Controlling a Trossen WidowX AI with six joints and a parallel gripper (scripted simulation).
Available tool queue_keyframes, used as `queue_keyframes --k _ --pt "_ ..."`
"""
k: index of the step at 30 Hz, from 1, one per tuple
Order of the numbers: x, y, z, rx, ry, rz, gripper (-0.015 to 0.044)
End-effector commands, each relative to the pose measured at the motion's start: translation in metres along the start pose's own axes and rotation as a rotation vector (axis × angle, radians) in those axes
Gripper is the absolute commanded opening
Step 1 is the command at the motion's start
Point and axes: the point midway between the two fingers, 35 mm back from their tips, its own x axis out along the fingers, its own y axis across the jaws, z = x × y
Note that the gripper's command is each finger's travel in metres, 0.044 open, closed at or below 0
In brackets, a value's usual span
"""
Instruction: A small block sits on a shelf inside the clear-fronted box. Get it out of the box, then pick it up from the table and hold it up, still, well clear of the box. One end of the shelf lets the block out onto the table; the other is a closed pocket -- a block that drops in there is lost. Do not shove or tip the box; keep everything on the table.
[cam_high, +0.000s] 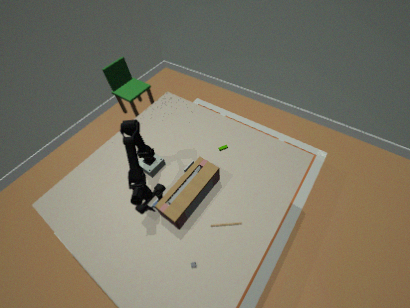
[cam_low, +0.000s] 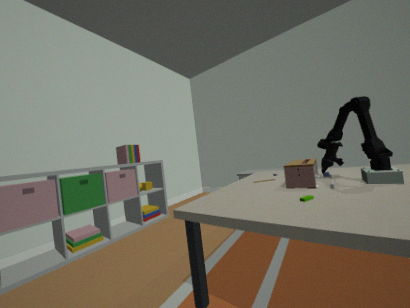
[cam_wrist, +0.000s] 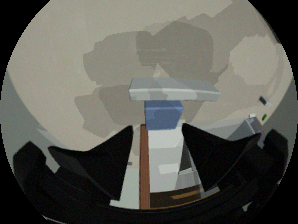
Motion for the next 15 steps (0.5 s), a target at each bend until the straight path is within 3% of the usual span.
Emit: queue_keyframes --k 1,10,15 --pt "0.0060 -0.0016 0.0051 0.006 -0.006 -0.002 0.0285" --pt "0.0157 -0.0028 0.0112 0.007 -0.006 -0.002 0.0285" --pt "0.0157 -0.0028 0.0112 0.007 -0.006 -0.002 0.0154"
